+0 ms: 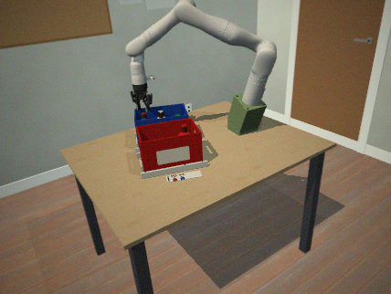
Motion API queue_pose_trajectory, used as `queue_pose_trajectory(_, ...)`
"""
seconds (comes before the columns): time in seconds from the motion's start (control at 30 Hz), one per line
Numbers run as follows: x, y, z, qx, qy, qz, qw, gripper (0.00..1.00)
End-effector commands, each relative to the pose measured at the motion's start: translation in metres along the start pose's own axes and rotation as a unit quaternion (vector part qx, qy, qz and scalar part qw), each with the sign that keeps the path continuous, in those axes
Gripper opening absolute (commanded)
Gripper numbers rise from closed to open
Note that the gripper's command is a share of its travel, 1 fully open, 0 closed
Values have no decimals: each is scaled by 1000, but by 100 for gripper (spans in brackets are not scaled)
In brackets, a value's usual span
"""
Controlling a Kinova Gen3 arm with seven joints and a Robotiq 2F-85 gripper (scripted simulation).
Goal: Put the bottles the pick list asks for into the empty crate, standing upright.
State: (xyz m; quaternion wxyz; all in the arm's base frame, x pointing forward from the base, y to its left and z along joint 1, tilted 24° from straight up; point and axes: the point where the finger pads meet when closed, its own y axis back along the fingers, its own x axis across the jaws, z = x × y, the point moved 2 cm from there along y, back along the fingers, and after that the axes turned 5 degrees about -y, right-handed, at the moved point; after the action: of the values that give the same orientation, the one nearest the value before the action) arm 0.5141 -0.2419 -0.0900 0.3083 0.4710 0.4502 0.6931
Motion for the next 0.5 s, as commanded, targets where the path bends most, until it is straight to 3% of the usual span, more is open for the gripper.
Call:
queue_pose_trajectory(0.0, -1, -2, 0, -1, 0, -1, 1000, 67)
queue_pose_trajectory(0.47, -1, -18, 0, -1, 0, -1, 1000, 67)
